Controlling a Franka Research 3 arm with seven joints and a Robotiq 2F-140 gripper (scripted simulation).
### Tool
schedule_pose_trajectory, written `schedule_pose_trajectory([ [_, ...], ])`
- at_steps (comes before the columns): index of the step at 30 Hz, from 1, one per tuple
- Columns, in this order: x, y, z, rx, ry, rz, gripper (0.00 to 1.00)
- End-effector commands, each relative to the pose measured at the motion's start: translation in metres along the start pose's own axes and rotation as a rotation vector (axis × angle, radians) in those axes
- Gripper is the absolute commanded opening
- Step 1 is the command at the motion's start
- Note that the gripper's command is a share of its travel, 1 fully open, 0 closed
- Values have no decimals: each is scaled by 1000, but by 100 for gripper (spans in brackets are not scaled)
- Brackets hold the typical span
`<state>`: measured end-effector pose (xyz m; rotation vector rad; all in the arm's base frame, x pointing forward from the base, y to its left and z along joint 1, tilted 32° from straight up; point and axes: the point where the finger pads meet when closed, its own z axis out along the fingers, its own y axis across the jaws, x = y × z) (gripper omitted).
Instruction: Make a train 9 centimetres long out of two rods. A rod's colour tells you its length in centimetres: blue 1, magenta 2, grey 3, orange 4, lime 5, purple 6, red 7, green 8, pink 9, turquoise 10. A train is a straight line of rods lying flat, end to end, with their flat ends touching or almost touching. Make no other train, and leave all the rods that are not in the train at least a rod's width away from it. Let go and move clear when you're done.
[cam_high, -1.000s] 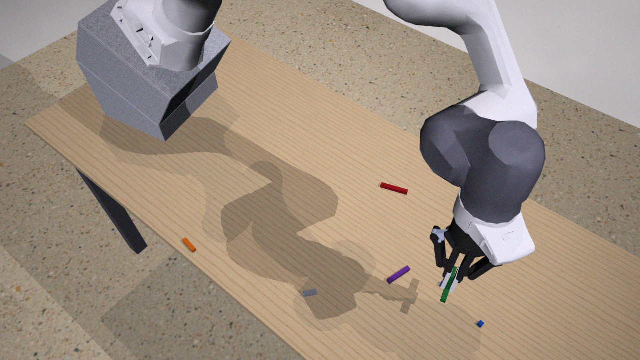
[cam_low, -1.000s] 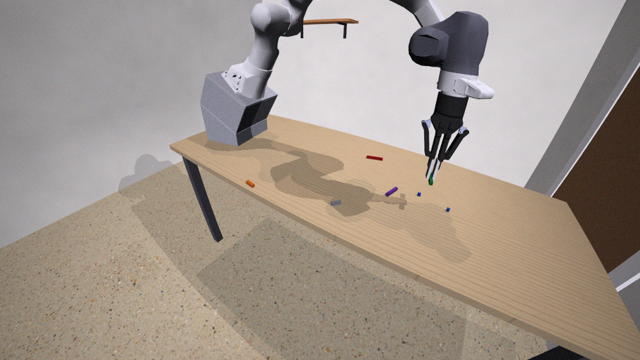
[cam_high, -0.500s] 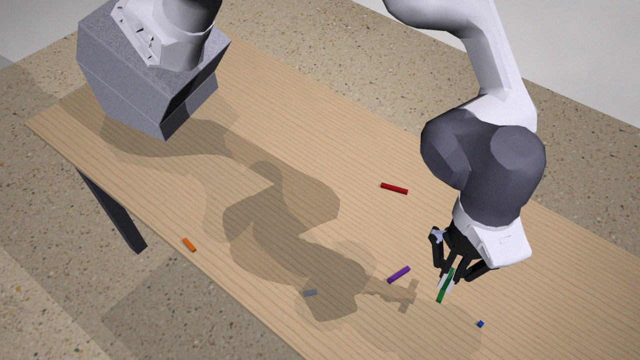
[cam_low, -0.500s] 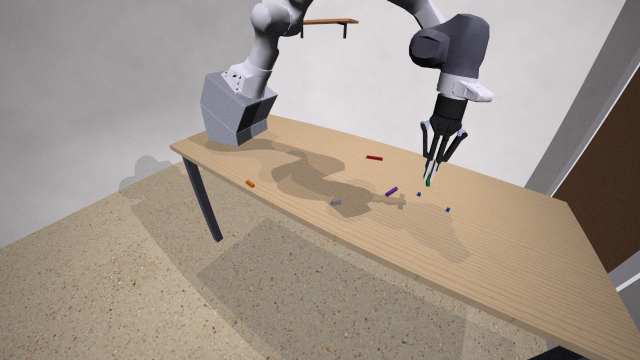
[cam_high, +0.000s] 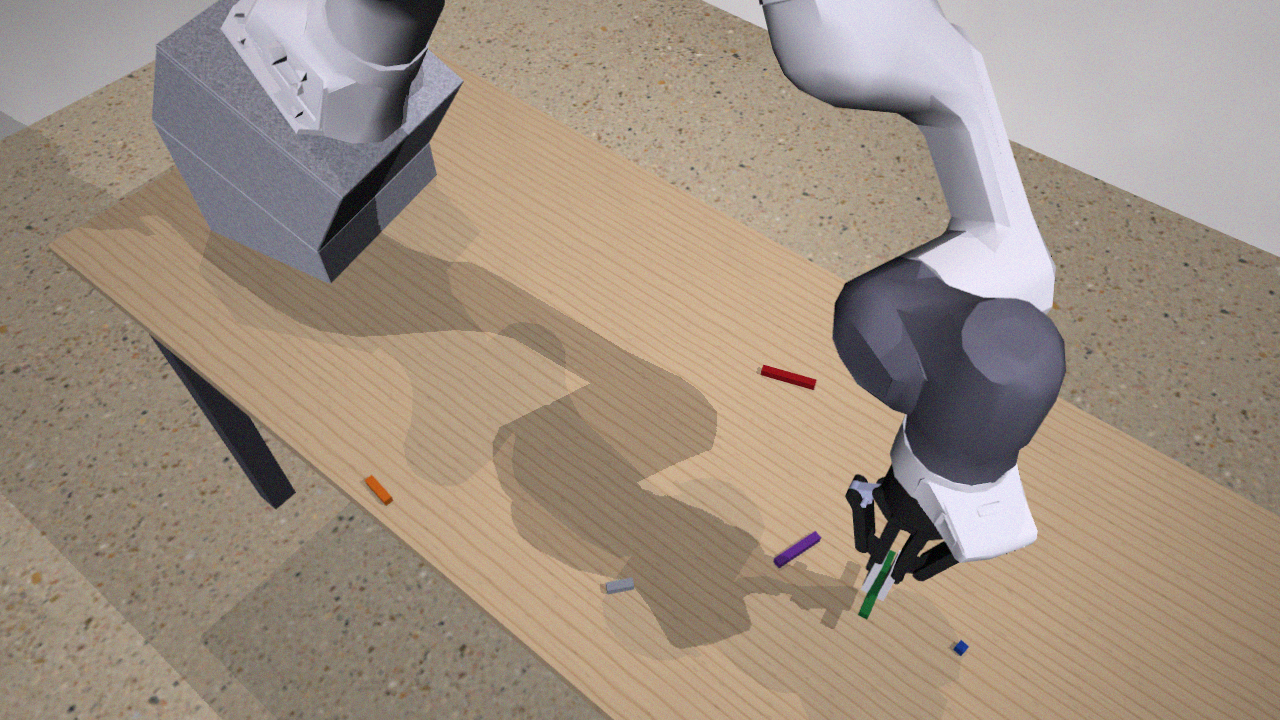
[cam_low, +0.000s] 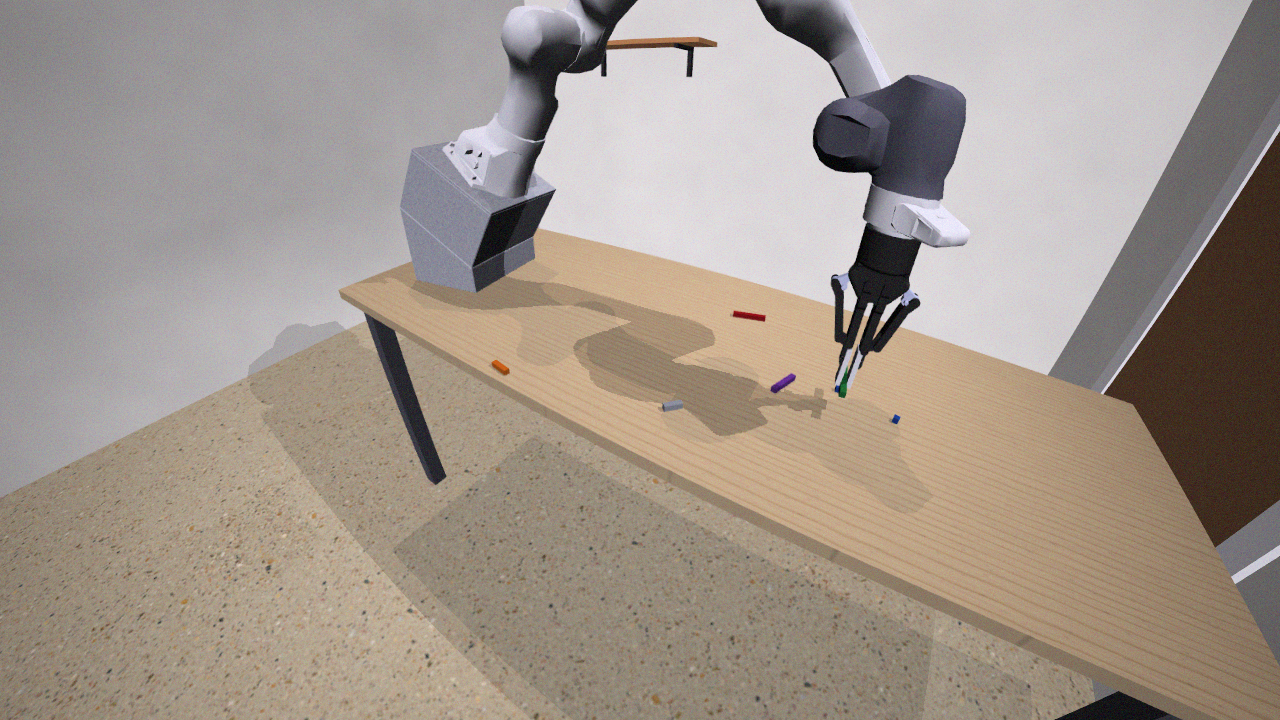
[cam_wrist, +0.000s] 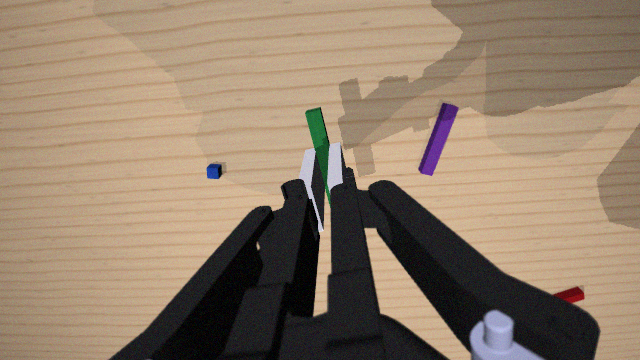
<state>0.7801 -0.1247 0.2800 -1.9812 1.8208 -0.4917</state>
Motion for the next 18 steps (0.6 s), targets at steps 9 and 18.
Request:
schedule_pose_trajectory([
  [9, 3, -5, 30, 12, 3, -3, 12],
  [18, 3, -5, 34, 12, 3, -3, 12],
])
